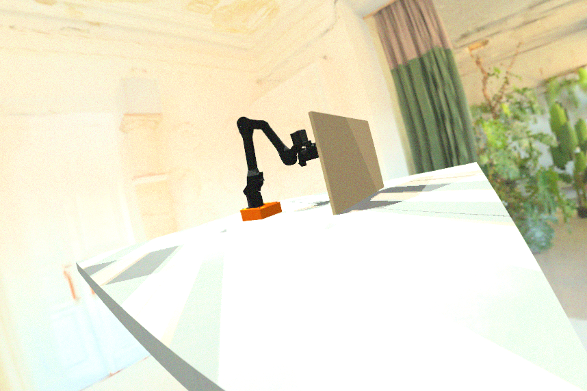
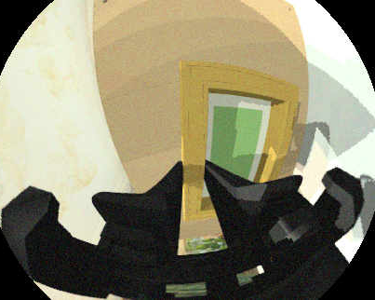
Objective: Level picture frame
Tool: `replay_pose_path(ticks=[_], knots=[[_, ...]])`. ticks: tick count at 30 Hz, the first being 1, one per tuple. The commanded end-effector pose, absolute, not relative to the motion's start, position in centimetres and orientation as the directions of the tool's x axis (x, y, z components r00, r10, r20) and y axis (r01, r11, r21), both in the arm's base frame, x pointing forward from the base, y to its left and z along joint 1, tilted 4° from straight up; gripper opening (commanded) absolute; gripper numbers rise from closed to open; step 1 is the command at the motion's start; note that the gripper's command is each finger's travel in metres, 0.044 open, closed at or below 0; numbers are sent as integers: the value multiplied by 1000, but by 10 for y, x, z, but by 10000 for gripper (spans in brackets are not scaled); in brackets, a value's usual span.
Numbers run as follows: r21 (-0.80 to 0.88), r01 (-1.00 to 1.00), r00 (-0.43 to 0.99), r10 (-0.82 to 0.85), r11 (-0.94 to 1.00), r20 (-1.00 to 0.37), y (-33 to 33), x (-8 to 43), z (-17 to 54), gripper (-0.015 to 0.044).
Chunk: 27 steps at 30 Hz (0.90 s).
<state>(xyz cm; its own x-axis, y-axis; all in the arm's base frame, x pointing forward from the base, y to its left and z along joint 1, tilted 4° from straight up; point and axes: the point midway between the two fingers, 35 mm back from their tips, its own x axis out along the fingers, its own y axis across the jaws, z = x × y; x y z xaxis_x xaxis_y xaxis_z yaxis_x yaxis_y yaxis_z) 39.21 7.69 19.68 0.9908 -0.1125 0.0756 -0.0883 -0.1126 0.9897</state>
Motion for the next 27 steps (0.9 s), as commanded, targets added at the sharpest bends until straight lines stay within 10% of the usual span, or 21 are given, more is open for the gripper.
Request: replay_pose_path(ticks=[1, 27], knots=[[990, -88, 991, -112, -113, 75, 77, 392, 197, 0], [997, -77, 991, -113, -14, 75, 77, 392, 196, 0]])
